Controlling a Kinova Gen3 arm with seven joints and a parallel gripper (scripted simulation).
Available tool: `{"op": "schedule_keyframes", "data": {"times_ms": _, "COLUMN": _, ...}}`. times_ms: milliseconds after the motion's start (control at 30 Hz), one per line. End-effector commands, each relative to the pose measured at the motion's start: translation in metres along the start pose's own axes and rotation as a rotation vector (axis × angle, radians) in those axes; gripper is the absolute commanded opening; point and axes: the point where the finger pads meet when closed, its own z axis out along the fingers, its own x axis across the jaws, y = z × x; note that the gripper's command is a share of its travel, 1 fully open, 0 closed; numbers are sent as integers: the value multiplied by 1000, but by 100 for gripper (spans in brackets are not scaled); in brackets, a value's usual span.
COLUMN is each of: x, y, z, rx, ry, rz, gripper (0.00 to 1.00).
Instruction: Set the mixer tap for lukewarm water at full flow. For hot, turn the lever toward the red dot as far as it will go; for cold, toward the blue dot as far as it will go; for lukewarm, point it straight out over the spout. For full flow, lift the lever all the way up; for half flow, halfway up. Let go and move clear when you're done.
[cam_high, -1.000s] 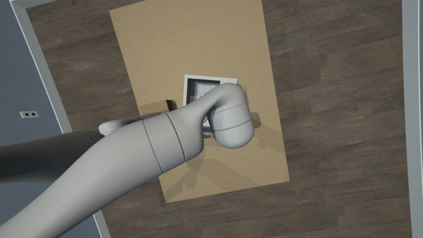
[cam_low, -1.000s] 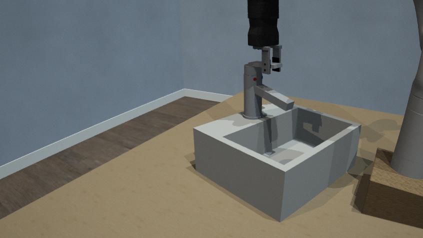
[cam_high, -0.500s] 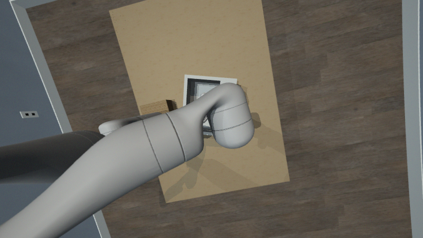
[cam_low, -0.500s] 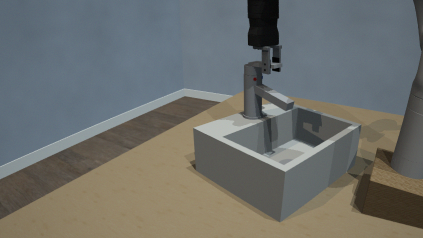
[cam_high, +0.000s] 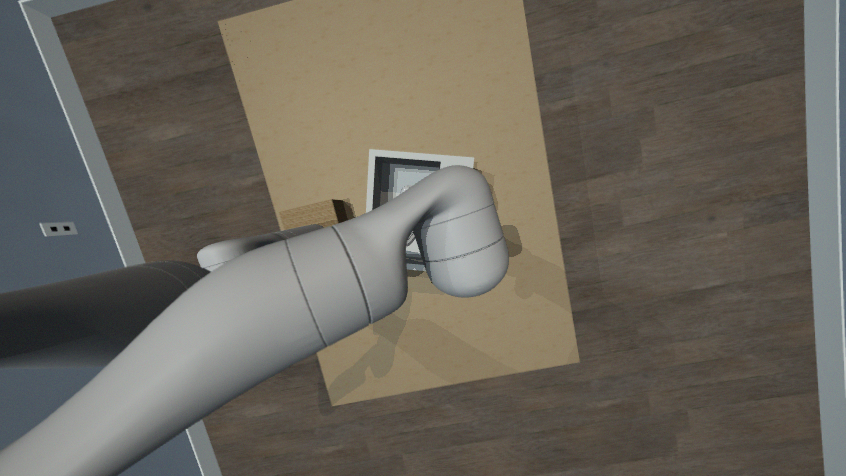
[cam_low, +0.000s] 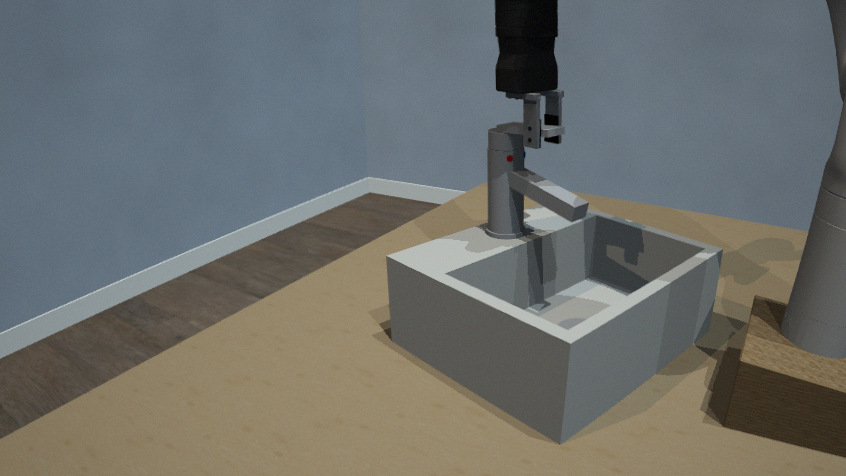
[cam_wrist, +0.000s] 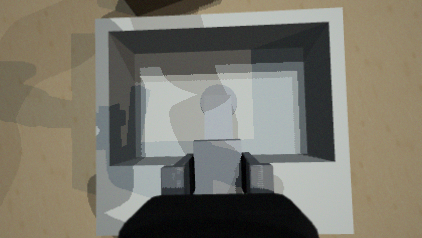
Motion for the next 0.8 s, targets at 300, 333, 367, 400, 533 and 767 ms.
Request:
{"op": "schedule_keyframes", "data": {"times_ms": 300, "x": 0, "y": 5, "z": -12, "rx": -2, "ry": 1, "rz": 0, "gripper": 0}}
{"op": "schedule_keyframes", "data": {"times_ms": 333, "x": 0, "y": 6, "z": -14, "rx": -2, "ry": 1, "rz": 0, "gripper": 0}}
{"op": "schedule_keyframes", "data": {"times_ms": 367, "x": 0, "y": 8, "z": -16, "rx": -2, "ry": 1, "rz": 0, "gripper": 0}}
{"op": "schedule_keyframes", "data": {"times_ms": 400, "x": 0, "y": 9, "z": -17, "rx": -2, "ry": 1, "rz": 0, "gripper": 0}}
{"op": "schedule_keyframes", "data": {"times_ms": 533, "x": 0, "y": 11, "z": -20, "rx": -2, "ry": 1, "rz": 0, "gripper": 0}}
{"op": "schedule_keyframes", "data": {"times_ms": 767, "x": 0, "y": 11, "z": -20, "rx": -2, "ry": 1, "rz": 0, "gripper": 0}}
